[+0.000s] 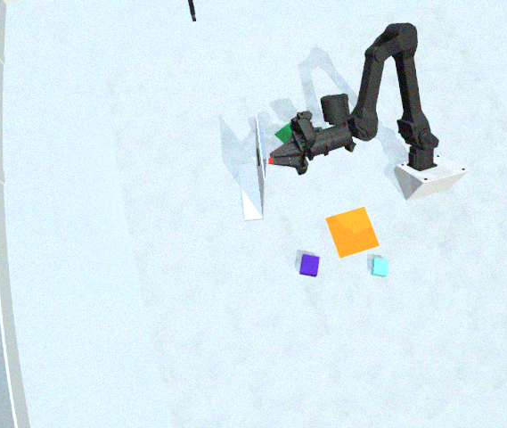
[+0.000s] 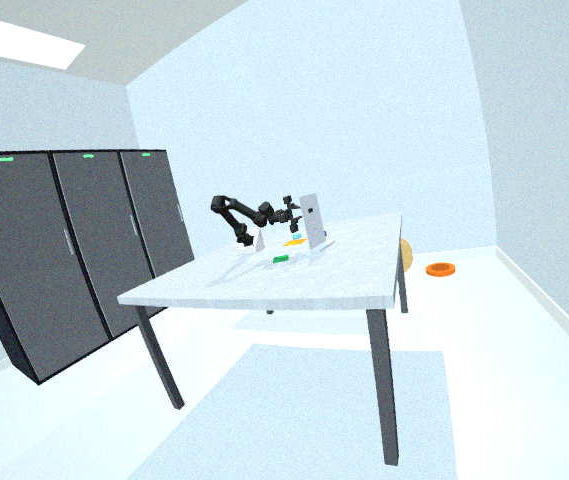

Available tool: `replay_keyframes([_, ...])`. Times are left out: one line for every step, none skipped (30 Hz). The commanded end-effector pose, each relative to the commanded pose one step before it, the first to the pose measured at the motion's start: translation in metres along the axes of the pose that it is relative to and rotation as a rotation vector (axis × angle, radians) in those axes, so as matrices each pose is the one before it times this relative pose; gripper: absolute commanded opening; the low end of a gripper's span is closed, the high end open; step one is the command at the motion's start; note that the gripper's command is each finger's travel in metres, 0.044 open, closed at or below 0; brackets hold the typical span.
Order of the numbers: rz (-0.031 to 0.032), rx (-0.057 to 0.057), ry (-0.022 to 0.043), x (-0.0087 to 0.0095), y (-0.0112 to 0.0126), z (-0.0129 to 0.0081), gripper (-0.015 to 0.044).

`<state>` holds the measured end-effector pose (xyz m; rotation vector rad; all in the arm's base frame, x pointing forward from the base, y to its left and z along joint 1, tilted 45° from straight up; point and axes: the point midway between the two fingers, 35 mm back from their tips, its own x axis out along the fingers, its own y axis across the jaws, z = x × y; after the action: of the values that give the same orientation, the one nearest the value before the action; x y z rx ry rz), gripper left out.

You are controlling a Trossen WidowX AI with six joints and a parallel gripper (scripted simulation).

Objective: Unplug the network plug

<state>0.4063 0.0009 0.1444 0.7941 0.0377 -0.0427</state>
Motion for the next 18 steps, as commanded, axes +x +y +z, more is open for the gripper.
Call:
replay_keyframes([-0.0037, -0.0033, 0.00773, 0.0063, -0.00237, -0.00086, 0.0156])
replay_keyframes([0.00009, 0.0001, -0.00005, 0.00067, -0.00002, 0.0002, 0.0156])
replay_keyframes([0.00003, 0.0, -0.00002, 0.00022, -0.00001, 0.00007, 0.0156])
replay_keyframes([0.0, 0.0, 0.0, 0.0, 0.0, 0.0, 0.013])
replay_keyframes([0.0, 0.0, 0.0, 0.0, 0.0, 0.0, 0.0104])
replay_keyframes([0.0, 0.0, 0.0, 0.0, 0.0, 0.0, 0.0077])
replay_keyframes([0.0, 0.0, 0.0, 0.0, 0.0, 0.0, 0.0071])
replay_keyframes([0.0, 0.0, 0.0, 0.0, 0.0, 0.0, 0.0064])
replay_keyframes([0.0, 0.0, 0.0, 0.0, 0.0, 0.0, 0.0057])
replay_keyframes([0.0, 0.0, 0.0, 0.0, 0.0, 0.0, 0.0051])
replay_keyframes([0.0, 0.0, 0.0, 0.0, 0.0, 0.0, 0.0044])
replay_keyframes([0.0, 0.0, 0.0, 0.0, 0.0, 0.0, 0.0037])
replay_keyframes([0.0, 0.0, 0.0, 0.0, 0.0, 0.0, 0.0031])
replay_keyframes([0.0, 0.0, 0.0, 0.0, 0.0, 0.0, 0.0024])
replay_keyframes([0.0, 0.0, 0.0, 0.0, 0.0, 0.0, 0.0017])
replay_keyframes([0.0, 0.0, 0.0, 0.0, 0.0, 0.0, 0.0011])
replay_keyframes([0.0, 0.0, 0.0, 0.0, 0.0, 0.0, 0.0004])
replay_keyframes([0.0, 0.0, 0.0, 0.0, 0.0, 0.0, 0.0])
